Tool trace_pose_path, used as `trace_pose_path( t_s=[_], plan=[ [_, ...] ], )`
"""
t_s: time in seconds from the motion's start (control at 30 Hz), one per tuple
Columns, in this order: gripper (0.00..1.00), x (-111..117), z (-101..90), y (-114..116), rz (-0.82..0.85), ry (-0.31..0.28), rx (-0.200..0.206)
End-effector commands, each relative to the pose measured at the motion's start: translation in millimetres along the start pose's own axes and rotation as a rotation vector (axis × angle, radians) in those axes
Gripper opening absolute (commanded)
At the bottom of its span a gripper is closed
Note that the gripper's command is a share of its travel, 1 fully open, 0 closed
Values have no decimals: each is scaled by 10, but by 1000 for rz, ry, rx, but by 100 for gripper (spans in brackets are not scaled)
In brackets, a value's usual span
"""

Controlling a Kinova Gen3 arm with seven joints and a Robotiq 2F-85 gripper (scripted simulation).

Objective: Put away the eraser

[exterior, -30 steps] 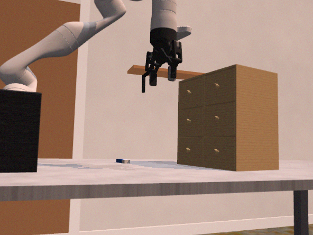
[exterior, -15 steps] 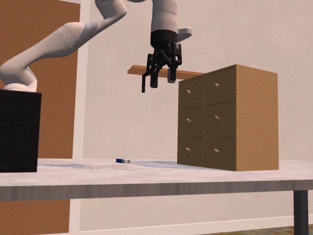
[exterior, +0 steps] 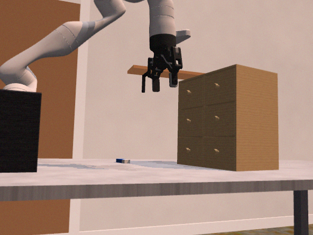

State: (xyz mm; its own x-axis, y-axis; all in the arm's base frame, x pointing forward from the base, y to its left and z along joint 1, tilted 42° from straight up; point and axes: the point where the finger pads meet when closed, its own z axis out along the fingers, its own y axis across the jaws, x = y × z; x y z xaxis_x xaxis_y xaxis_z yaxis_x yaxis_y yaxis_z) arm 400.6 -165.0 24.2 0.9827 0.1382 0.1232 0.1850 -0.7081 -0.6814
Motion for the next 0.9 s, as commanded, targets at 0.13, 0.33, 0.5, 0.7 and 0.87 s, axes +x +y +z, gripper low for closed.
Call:
trace_pose_path(
  t_s=[0.13, 0.33, 0.5, 0.7, 0.87],
  plan=[
    [100, 92, 94, 38, -6, 155, -14],
    [100, 188, 229, 25, -6, 322, -9],
    [100, 241, 306, 23, -8, 405, -9],
    [100, 326, 426, 45, -5, 571, -12],
    [100, 401, 534, 49, -5, 698, -13]
  ],
)
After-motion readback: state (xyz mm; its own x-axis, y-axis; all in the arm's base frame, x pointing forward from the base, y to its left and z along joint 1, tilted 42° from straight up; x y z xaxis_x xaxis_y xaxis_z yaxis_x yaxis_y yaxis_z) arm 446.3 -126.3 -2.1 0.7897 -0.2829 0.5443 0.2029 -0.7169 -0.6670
